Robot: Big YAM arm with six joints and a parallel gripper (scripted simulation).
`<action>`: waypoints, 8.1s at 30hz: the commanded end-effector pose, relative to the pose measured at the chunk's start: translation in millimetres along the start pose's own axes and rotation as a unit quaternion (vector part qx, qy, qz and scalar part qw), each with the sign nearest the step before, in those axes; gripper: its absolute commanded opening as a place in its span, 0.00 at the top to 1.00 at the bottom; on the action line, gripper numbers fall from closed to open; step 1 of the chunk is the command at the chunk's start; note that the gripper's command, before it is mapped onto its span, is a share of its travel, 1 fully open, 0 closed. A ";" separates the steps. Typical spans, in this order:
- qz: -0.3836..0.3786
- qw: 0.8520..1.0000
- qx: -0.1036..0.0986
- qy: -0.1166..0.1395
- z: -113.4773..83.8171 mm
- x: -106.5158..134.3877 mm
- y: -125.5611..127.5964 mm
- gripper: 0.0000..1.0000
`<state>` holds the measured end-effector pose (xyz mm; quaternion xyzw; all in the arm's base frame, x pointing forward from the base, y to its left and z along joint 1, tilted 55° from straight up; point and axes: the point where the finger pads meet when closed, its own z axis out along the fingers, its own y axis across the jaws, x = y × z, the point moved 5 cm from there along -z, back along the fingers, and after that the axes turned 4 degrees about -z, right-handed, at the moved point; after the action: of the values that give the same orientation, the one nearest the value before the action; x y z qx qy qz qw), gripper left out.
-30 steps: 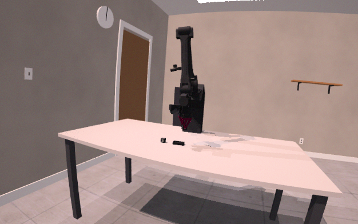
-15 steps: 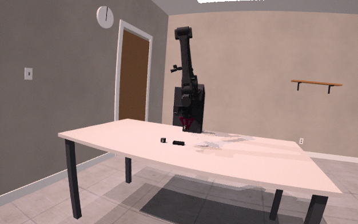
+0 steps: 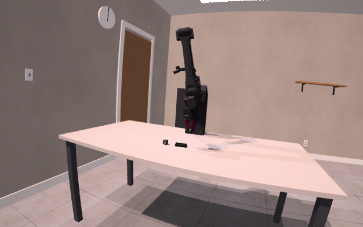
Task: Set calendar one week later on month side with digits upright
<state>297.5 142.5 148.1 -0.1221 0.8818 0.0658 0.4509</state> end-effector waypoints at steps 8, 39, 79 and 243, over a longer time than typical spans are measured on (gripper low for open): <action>-0.201 0.979 -0.009 -0.010 1.4 -2.6 15.9 0.75; -0.607 0.795 -0.004 -0.015 1.6 1.9 44.1 0.75; -0.763 0.646 0.001 -0.019 2.0 1.9 58.1 0.75; -0.759 0.651 0.008 -0.014 92.3 2.1 43.8 0.75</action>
<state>357.6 212.5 89.4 -0.7474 0.4775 -0.2991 0.3520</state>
